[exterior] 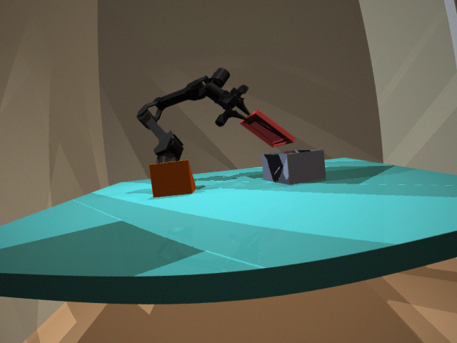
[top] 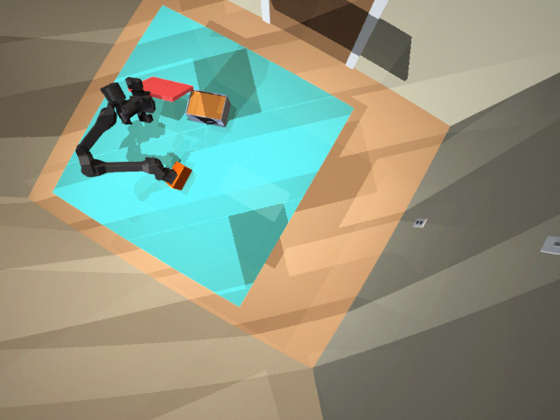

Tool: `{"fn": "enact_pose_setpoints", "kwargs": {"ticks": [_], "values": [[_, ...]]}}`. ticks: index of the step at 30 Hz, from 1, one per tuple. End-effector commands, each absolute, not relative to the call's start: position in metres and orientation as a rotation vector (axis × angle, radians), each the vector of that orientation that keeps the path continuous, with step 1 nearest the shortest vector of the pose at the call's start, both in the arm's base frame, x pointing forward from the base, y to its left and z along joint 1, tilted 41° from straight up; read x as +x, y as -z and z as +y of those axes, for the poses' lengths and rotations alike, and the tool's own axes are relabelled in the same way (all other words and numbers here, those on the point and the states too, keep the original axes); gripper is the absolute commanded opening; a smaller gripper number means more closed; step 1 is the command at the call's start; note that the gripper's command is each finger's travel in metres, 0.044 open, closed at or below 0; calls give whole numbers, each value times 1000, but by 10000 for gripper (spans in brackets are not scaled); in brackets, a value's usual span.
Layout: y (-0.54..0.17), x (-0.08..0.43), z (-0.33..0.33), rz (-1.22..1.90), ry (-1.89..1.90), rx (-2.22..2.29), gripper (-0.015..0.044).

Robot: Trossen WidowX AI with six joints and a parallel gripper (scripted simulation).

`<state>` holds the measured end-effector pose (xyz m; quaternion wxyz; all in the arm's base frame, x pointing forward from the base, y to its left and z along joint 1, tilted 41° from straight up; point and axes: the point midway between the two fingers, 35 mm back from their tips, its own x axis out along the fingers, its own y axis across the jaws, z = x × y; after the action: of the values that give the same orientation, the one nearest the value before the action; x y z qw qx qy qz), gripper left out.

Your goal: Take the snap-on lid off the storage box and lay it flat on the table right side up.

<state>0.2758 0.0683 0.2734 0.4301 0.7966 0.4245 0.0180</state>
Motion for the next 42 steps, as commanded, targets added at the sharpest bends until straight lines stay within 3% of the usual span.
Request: {"fn": "enact_pose_setpoints", "kwargs": {"ticks": [1, 42], "values": [[-282, 271, 73, 1045, -46, 1989, 0], [-324, 237, 119, 1044, -48, 1991, 0]]}}
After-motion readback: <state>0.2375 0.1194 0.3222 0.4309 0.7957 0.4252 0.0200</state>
